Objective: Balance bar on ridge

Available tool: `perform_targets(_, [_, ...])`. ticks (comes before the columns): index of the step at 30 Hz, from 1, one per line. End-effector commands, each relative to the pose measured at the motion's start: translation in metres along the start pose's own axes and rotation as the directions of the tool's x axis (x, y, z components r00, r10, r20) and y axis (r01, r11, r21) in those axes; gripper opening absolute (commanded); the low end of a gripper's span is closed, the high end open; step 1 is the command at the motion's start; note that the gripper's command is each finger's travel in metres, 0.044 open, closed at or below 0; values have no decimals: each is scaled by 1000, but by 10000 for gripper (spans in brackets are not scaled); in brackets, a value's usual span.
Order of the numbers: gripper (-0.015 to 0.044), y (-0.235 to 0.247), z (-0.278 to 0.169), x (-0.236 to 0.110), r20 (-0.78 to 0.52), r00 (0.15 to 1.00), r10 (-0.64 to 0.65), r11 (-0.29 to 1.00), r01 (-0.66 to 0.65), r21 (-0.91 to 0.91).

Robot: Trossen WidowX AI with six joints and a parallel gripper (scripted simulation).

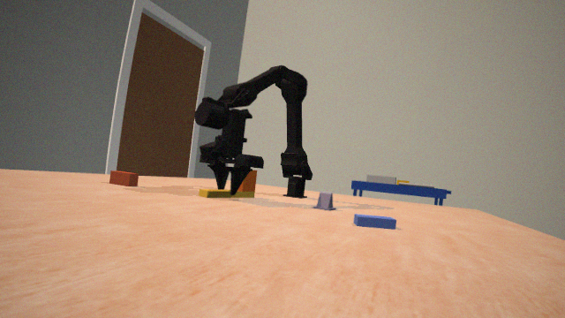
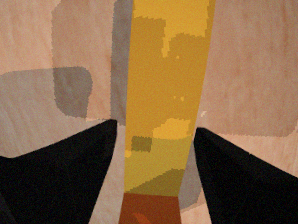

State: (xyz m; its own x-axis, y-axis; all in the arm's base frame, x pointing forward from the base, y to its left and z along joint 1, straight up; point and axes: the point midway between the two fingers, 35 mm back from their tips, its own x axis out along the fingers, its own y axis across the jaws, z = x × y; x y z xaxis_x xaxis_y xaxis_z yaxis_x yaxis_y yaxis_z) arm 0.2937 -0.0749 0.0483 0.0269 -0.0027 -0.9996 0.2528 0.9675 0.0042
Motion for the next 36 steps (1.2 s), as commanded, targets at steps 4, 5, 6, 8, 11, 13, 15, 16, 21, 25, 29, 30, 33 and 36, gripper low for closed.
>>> perform_targets(4, [131, 0, 0, 0, 0, 1000, 1, 1000, -1, 0])
perform_targets(5, [124, 0, 0, 0, 0, 1000, 1, 1000, -1, 0])
perform_targets(6, [118, 0, 0, 0, 0, 1000, 1, 1000, -1, 0])
perform_targets(8, [85, 0, 0, 0, 0, 1000, 0, 1000, 0, 0])
perform_targets(11, [6, 0, 1, -6, 0, 1000, 0, 1000, 0, 0])
perform_targets(13, [0, 0, 2, -11, 0, 1000, 0, 1000, 0, 0])
perform_targets(15, [0, 0, 2, -16, 0, 1000, 0, 1000, 0, 0])
perform_targets(16, [0, 0, 3, -19, 0, 1000, 0, 1000, 0, -1])
perform_targets(21, [0, 0, 3, -31, -1, 1000, -1, 1000, 1, -1])
perform_targets(25, [0, 0, 4, -42, -1, 1000, -2, 1000, 2, -1])
perform_targets(29, [0, 0, 3, -52, -1, 1000, -2, 1000, 2, -2])
perform_targets(30, [0, 0, 3, -55, -1, 1000, -2, 1000, 2, -2])
perform_targets(33, [0, 0, 3, -62, -2, 1000, -3, 1000, 3, -2])
perform_targets(36, [0, 0, 2, -70, -2, 1000, -3, 1000, 3, -3])
